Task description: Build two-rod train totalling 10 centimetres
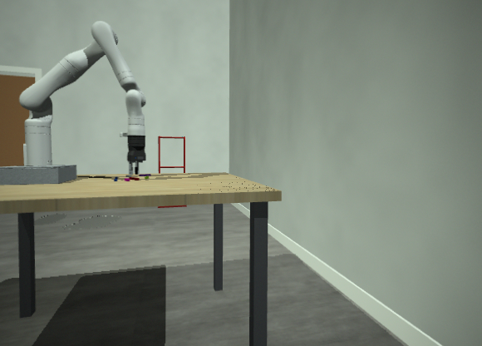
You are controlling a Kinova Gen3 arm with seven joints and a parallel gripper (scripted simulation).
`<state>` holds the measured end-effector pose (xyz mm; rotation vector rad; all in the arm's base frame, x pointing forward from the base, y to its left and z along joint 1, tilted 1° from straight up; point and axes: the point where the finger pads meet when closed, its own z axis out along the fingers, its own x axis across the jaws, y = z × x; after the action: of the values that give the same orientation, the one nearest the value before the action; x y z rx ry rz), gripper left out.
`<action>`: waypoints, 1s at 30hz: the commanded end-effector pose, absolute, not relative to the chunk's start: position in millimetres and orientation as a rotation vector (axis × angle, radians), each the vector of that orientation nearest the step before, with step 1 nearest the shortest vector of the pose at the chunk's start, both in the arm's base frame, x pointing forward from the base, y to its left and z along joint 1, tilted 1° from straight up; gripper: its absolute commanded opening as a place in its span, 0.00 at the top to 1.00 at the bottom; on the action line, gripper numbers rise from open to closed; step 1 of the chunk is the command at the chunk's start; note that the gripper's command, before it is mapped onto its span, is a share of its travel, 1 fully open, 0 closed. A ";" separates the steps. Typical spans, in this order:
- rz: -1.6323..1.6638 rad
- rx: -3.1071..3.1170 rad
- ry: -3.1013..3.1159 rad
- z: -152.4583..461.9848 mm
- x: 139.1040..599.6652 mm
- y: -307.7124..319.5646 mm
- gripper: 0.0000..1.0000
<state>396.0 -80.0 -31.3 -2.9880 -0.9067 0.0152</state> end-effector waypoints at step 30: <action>0.017 -2.983 -0.914 -38.6 394.4 -79.8 0.46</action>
<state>393.6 -79.4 -37.9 -2.9839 -0.9036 0.0243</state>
